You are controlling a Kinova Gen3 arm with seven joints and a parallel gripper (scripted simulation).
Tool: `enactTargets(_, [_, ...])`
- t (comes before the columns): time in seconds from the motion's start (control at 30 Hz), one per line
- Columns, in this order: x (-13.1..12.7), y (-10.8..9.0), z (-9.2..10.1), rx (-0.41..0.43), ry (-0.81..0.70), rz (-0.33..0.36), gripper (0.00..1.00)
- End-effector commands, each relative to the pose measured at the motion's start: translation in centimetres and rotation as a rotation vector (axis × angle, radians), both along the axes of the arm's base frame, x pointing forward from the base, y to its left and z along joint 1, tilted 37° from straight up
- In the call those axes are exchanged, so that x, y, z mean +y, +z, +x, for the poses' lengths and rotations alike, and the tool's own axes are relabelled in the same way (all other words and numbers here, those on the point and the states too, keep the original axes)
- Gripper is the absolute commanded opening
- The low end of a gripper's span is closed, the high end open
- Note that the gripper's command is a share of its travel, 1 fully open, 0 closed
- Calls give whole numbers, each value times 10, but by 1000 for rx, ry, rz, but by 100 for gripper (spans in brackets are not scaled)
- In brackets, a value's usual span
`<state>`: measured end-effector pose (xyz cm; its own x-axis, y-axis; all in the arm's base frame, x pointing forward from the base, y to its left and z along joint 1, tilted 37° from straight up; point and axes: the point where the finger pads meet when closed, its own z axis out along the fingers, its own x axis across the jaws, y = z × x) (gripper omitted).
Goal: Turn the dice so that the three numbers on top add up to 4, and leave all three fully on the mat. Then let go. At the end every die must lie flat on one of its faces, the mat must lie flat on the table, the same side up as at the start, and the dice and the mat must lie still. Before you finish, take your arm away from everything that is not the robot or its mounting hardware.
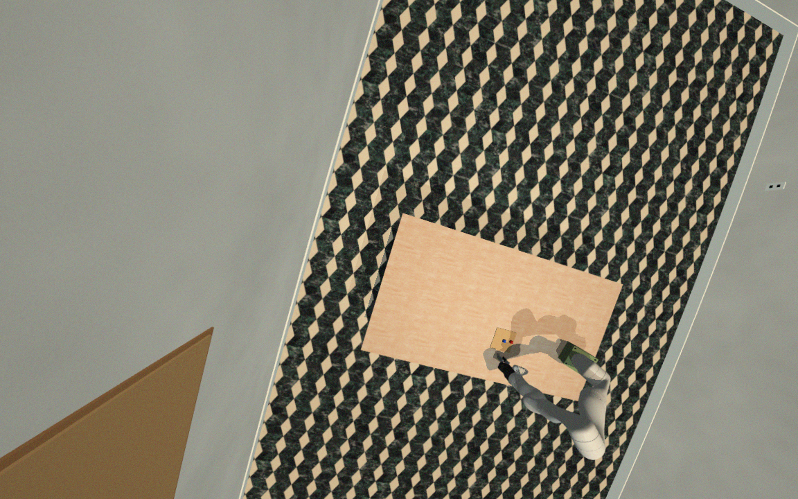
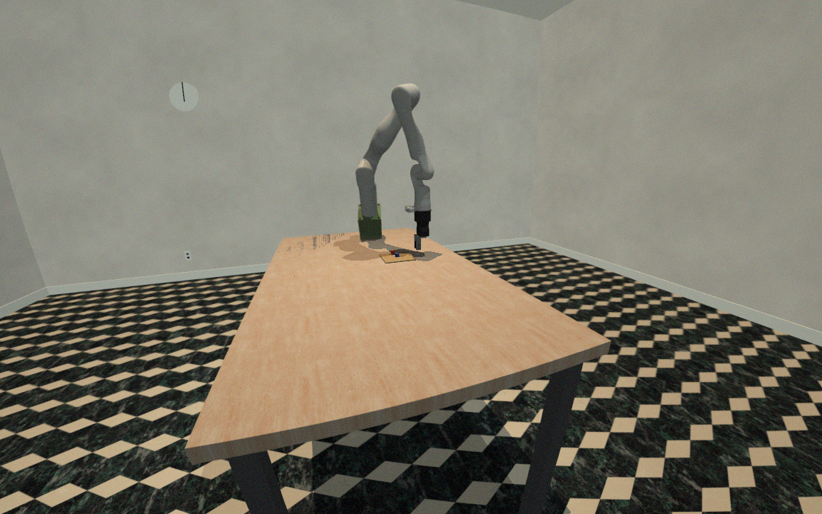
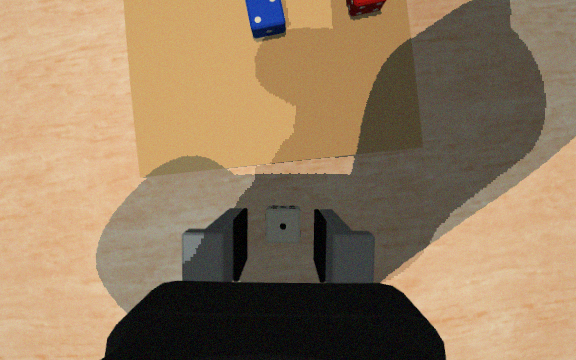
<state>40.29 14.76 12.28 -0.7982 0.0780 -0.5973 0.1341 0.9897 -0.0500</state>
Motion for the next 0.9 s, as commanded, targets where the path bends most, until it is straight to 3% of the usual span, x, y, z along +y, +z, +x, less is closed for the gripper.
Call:
enactTargets(0.0, [-1, -3, 1, 1, -1, -4, 64])
enactTargets(0.87, [-2, -7, 4, 1, -1, -5, 64])
